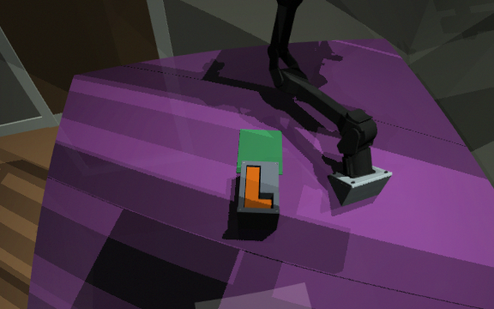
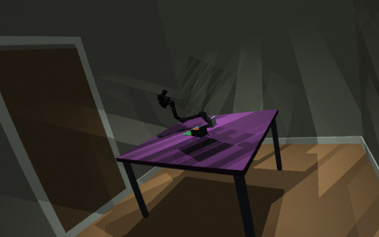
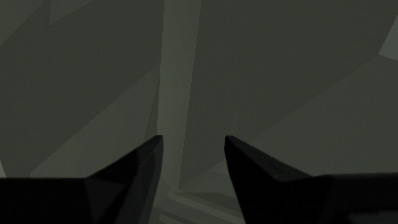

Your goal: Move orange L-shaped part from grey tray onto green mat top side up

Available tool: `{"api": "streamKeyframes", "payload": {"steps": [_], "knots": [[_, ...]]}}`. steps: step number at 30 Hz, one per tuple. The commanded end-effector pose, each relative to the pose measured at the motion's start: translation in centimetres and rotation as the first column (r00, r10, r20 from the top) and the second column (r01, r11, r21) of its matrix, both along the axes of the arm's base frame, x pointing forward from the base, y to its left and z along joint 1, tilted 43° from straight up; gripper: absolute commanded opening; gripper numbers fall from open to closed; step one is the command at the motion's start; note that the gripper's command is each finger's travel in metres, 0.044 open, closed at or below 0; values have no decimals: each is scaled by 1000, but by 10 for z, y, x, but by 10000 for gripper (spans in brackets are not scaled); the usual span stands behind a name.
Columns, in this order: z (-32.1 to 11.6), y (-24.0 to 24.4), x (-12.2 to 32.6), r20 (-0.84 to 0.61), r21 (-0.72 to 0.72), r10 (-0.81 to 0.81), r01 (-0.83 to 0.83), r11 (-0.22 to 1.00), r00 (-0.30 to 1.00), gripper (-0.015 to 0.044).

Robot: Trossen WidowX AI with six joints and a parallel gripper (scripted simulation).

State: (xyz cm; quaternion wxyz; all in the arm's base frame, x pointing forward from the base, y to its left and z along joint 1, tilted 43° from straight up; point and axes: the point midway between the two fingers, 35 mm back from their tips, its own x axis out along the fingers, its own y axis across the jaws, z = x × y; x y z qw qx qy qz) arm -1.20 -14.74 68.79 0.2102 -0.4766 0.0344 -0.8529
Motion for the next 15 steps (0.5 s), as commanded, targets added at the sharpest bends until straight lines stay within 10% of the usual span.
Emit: {"api": "streamKeyframes", "payload": {"steps": [1,15], "knots": [[11,68,-35,34,-207,-71,77,975,997,180],[-37,325,-77,269,-716,-401,460,525,876,180]]}}
